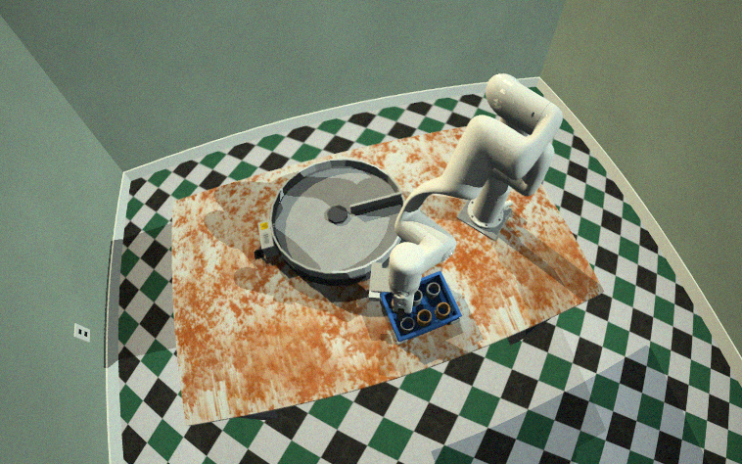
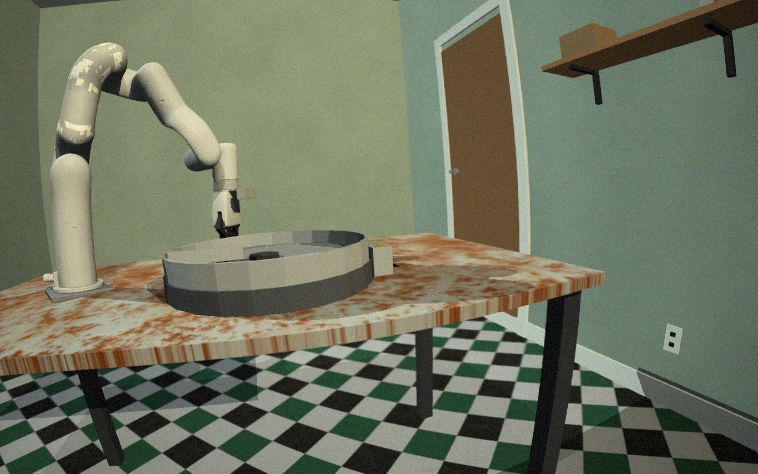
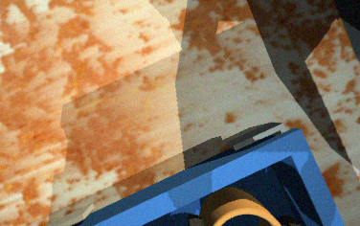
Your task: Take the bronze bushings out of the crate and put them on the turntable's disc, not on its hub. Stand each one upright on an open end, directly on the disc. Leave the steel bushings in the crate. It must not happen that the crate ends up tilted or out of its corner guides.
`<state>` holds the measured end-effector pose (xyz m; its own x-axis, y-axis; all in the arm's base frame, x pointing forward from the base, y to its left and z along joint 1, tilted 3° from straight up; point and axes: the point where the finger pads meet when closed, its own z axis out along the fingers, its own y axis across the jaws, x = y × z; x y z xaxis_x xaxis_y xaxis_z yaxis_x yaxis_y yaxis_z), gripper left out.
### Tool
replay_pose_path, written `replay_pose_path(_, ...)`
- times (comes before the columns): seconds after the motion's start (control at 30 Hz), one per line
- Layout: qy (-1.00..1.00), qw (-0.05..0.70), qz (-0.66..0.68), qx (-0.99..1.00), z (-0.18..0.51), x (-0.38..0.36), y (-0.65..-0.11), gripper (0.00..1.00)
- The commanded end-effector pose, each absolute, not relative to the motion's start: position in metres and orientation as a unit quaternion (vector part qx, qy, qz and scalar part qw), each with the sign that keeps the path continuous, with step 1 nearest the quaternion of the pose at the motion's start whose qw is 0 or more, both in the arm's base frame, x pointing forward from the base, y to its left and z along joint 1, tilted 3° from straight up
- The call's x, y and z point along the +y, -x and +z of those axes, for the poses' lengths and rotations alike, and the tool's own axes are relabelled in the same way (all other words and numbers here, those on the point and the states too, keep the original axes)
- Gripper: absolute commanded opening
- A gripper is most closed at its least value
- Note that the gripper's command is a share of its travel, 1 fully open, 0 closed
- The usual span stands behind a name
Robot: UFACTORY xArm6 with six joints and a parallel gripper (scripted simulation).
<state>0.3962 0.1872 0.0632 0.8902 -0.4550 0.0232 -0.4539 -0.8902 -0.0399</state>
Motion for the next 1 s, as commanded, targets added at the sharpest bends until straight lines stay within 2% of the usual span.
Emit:
replay_pose_path(0.0, 0.972, 0.018, -0.018, 0.234, 0.071, 0.188, -0.397, 0.00)
replay_pose_path(0.5, 0.972, 0.018, -0.018, 0.234, 0.137, 0.186, -0.395, 0.00)
replay_pose_path(0.97, 0.972, 0.018, -0.018, 0.234, 0.167, 0.185, -0.393, 0.00)
